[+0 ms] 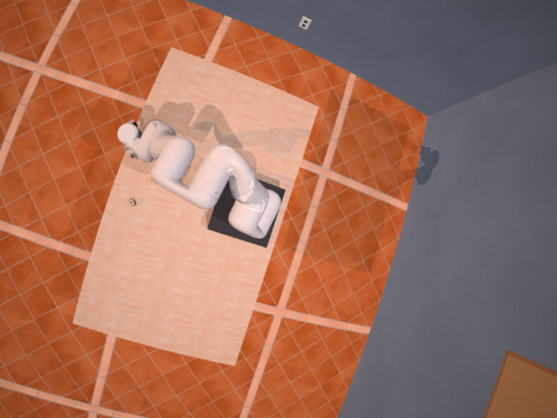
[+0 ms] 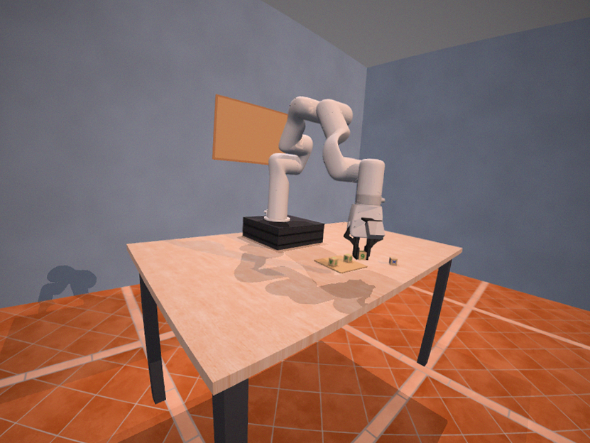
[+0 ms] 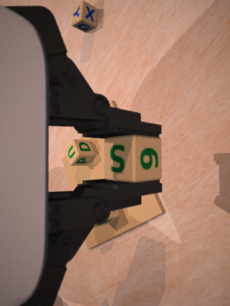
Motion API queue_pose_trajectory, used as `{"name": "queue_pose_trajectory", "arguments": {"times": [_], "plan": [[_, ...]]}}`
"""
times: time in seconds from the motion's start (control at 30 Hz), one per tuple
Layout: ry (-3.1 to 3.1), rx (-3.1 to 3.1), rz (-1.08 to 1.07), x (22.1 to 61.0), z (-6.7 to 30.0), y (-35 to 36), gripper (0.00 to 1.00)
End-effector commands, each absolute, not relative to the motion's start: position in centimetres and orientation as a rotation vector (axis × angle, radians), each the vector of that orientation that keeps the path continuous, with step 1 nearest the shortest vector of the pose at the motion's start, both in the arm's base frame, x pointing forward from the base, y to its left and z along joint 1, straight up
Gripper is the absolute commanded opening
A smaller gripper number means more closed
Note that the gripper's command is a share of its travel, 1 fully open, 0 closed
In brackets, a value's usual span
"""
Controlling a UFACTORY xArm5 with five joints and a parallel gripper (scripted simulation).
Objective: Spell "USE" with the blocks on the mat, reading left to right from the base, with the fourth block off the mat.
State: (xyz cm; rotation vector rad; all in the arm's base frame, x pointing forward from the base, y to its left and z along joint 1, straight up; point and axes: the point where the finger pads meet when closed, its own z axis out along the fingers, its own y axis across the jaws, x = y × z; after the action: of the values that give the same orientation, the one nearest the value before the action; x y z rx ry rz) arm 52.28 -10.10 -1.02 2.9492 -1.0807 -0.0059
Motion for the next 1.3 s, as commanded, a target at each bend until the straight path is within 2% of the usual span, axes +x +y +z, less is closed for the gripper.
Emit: {"name": "queue_pose_trajectory", "arguments": {"times": [0.0,0.77,1.27], "plan": [[-1.081,2.950,-0.002,52.3,2.2,-10.1,0.21],[-0.959,2.991,-0.002,51.9,2.9,-9.9,0.21],[-0.309,3.126,-0.003,50.0,3.2,-8.6,0.21]]}}
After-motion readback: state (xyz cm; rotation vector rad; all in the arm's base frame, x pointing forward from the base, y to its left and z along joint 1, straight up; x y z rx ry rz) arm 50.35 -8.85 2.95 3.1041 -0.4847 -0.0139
